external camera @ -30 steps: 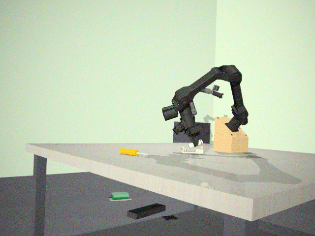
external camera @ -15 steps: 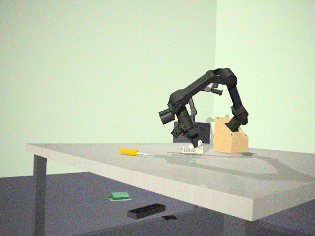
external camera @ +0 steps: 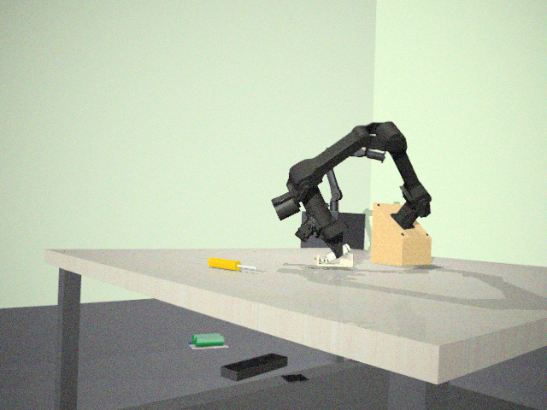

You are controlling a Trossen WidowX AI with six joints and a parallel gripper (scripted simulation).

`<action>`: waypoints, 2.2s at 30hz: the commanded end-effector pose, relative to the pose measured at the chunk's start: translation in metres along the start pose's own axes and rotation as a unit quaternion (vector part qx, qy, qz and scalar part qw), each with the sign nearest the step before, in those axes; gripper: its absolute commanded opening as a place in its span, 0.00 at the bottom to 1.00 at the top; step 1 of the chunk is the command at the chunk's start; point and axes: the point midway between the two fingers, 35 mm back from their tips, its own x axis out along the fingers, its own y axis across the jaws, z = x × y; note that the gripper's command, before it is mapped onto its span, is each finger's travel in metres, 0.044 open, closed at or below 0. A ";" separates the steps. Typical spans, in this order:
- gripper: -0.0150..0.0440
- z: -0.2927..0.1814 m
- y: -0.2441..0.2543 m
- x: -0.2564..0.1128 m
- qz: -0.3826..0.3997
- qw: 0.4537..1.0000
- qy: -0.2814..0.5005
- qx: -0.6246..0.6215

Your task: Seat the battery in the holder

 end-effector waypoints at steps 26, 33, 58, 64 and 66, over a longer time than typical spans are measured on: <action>0.38 0.018 -0.002 -0.006 0.000 1.000 0.003 -0.001; 0.38 0.021 -0.002 -0.008 0.000 1.000 0.003 -0.001; 0.38 0.021 -0.004 -0.003 -0.012 0.999 -0.048 0.006; 0.38 0.021 -0.004 -0.002 -0.014 0.998 -0.061 0.007; 0.38 0.021 -0.004 -0.001 -0.015 0.998 -0.065 0.007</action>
